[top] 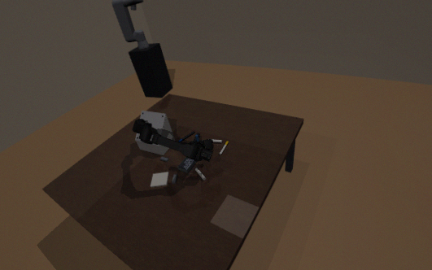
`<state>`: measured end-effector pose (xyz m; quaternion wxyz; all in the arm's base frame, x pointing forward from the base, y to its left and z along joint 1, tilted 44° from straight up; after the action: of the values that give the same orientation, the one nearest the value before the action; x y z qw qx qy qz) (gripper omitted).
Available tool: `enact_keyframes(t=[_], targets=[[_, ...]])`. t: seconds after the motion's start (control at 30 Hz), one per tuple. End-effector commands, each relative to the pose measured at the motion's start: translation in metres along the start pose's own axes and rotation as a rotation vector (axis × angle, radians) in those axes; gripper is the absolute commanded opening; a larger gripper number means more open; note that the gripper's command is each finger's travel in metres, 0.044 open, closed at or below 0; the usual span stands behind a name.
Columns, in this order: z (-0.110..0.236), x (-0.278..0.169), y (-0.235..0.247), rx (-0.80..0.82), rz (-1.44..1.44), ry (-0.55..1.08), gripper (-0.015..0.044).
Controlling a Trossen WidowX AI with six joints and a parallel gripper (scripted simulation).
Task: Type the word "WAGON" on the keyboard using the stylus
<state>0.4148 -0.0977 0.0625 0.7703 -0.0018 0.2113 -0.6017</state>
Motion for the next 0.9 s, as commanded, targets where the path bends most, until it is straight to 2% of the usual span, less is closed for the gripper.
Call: enact_keyframes(t=[0.0, 0.87], targets=[[-0.0007, 0.0005, -0.0007, -0.003, 0.003, -0.003, 0.0081], [-0.0051, 0.0083, -0.0011, -0.004, 0.002, -0.003, 0.0081]])
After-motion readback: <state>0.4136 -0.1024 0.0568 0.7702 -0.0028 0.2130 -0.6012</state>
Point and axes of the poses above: the point midway between the two fingers, 35 mm back from their tips, its own z axis back along the fingers, its own y axis across the jaws, x = y × z, the point moved 10 cm from there along z, back along the fingers, and after that the axes turned 3 degrees about z, right-handed, at the moved point
